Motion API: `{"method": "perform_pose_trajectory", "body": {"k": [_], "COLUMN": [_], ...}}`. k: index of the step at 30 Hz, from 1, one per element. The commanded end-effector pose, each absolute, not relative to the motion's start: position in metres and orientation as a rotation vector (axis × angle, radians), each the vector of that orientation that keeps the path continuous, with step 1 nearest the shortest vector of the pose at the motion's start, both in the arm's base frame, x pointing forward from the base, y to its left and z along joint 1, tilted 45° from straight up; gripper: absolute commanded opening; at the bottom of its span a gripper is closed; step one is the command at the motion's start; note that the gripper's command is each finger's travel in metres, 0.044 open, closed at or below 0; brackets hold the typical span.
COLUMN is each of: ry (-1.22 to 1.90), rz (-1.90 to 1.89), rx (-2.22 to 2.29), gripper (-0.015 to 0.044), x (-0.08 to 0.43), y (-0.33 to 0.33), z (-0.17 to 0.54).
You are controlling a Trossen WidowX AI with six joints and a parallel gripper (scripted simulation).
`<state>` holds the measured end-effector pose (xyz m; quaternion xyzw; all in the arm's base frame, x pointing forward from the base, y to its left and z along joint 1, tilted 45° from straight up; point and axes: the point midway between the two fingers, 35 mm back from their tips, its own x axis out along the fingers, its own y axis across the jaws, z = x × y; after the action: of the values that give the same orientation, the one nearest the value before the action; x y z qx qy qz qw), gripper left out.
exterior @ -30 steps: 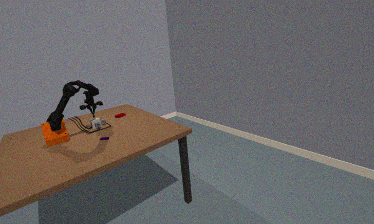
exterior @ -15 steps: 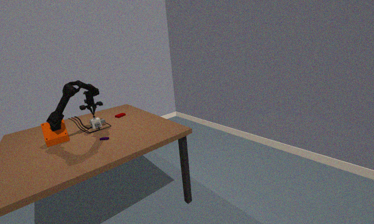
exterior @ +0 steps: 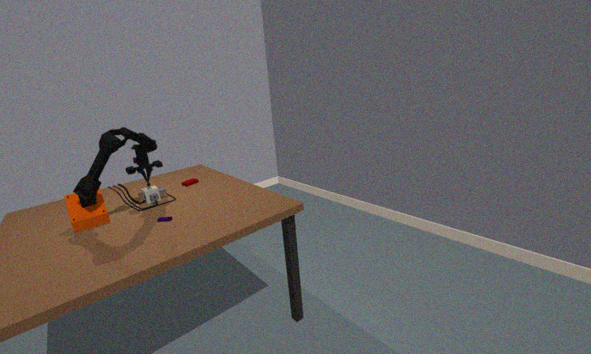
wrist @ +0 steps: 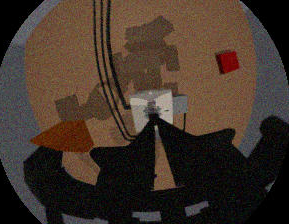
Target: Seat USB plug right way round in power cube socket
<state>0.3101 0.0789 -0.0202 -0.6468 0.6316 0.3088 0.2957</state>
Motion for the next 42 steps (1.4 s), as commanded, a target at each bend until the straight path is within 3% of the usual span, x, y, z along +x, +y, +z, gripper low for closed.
{"method": "perform_pose_trajectory", "body": {"k": [1,42], "ry": [1.676,1.676], "rz": [0.827,0.827], "rx": [-1.718,-1.718], "gripper": [0.0,0.0], "x": [0.3102,0.3102], "y": [0.0794,0.0759], "z": [-0.0208,-0.0243]}}
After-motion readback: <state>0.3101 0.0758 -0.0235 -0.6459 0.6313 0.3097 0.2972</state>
